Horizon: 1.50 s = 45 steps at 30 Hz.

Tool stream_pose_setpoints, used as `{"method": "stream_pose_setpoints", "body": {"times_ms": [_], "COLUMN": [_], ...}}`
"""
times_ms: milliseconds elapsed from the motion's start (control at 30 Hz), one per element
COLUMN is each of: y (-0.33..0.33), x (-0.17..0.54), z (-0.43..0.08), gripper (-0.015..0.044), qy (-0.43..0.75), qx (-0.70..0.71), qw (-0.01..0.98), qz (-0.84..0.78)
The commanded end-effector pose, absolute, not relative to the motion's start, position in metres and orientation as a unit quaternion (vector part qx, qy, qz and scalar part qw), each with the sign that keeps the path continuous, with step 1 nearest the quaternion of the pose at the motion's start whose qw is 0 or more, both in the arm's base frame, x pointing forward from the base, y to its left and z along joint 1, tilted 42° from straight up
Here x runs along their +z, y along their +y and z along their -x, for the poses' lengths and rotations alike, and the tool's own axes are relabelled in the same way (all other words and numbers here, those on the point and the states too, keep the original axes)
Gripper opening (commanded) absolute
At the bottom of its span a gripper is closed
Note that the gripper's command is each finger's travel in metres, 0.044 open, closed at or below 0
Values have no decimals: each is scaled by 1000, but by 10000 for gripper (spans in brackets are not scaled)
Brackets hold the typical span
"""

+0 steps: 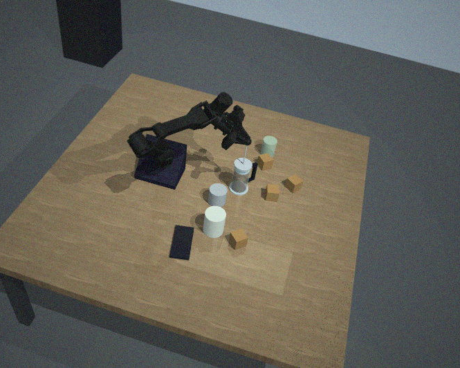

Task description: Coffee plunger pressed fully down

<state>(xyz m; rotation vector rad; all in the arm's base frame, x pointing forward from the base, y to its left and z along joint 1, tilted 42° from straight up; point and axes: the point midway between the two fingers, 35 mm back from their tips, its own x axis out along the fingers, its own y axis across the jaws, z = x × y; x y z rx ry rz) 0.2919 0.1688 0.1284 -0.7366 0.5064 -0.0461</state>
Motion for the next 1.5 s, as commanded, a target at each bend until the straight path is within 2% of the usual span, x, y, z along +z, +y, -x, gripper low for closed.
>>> {"method": "stream_pose_setpoints", "body": {"times_ms": [0, 1467], "y": [167, 123], "x": [125, 68], "z": [-293, -305], "gripper": [128, 128], "qy": [246, 247], "qx": [-22, -22], "qw": [901, 901], "qz": [357, 357]}}
